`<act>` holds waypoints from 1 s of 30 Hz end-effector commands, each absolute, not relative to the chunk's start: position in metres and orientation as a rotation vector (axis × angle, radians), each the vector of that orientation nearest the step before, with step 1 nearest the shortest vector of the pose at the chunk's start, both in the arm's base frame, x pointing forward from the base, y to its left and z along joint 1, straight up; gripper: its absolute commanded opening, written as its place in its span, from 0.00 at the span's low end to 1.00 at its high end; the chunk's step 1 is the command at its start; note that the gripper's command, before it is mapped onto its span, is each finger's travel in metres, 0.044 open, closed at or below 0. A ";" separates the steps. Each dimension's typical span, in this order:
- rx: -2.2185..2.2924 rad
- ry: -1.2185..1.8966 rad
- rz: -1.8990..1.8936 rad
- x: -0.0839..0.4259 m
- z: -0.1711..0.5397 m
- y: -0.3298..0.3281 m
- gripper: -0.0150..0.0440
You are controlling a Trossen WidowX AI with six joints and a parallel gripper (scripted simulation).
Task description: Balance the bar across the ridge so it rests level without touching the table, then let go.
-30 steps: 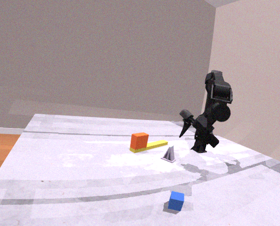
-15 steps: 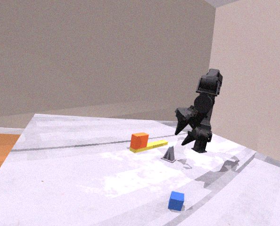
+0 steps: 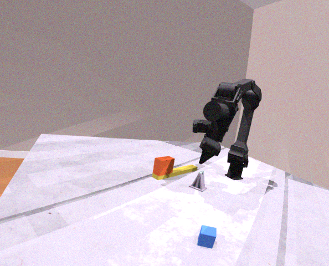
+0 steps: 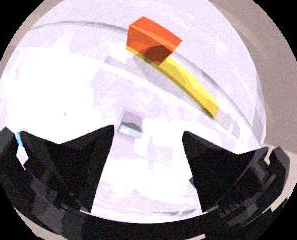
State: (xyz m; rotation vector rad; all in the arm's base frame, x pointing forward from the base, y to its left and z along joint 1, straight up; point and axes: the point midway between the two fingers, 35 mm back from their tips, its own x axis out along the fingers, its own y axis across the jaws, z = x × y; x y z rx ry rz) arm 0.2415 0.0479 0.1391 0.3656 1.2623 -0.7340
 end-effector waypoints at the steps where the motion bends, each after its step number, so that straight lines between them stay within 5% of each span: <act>1: 0.489 1.234 -0.817 0.247 0.144 0.041 0.79; 30: 1.544 0.779 -1.619 0.266 0.164 -0.035 0.79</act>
